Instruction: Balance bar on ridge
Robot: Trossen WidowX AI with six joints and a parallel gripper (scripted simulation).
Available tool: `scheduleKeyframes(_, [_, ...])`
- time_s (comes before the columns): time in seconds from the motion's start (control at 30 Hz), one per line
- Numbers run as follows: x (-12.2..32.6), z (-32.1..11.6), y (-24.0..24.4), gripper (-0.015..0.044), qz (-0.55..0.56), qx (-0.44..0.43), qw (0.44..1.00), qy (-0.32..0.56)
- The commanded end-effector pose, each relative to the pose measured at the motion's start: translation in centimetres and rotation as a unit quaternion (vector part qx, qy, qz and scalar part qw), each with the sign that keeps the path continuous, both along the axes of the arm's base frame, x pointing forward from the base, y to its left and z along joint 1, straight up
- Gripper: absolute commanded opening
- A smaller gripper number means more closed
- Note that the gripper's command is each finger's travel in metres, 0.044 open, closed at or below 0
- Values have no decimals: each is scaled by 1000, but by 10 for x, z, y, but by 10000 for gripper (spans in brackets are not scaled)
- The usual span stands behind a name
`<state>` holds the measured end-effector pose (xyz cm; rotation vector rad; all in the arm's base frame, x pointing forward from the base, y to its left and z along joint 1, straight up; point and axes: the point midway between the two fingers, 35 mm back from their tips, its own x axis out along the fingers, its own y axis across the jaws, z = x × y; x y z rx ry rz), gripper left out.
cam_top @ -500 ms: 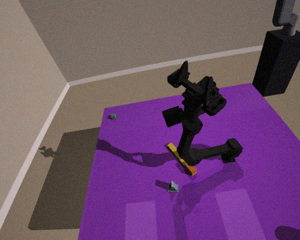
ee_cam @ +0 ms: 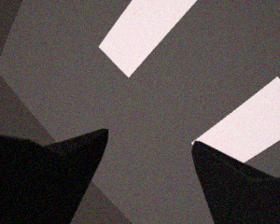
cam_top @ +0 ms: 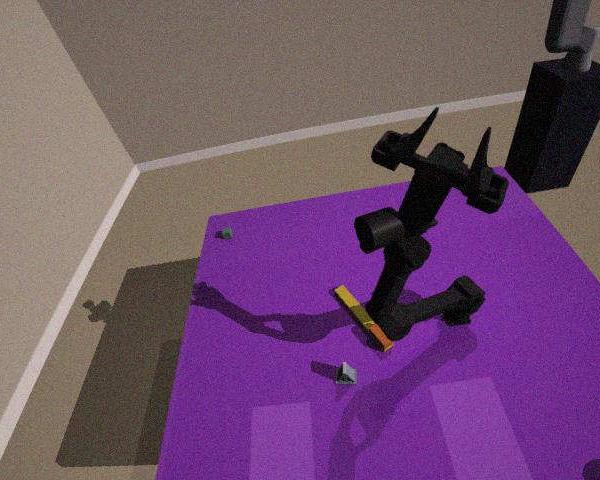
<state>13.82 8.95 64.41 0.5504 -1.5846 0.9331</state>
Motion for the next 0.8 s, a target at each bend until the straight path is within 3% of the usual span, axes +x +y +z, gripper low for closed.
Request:
scheduleKeyframes(0.0, [-24, 3, -4, 315, 53, 9, 998, -21])
scheduleKeyframes(0.47, [-109, 5, -34, 315, 277, 25, 954, -110])
scheduleKeyframes(0.77, [-141, -1, -57, 315, 363, 40, 919, -147])
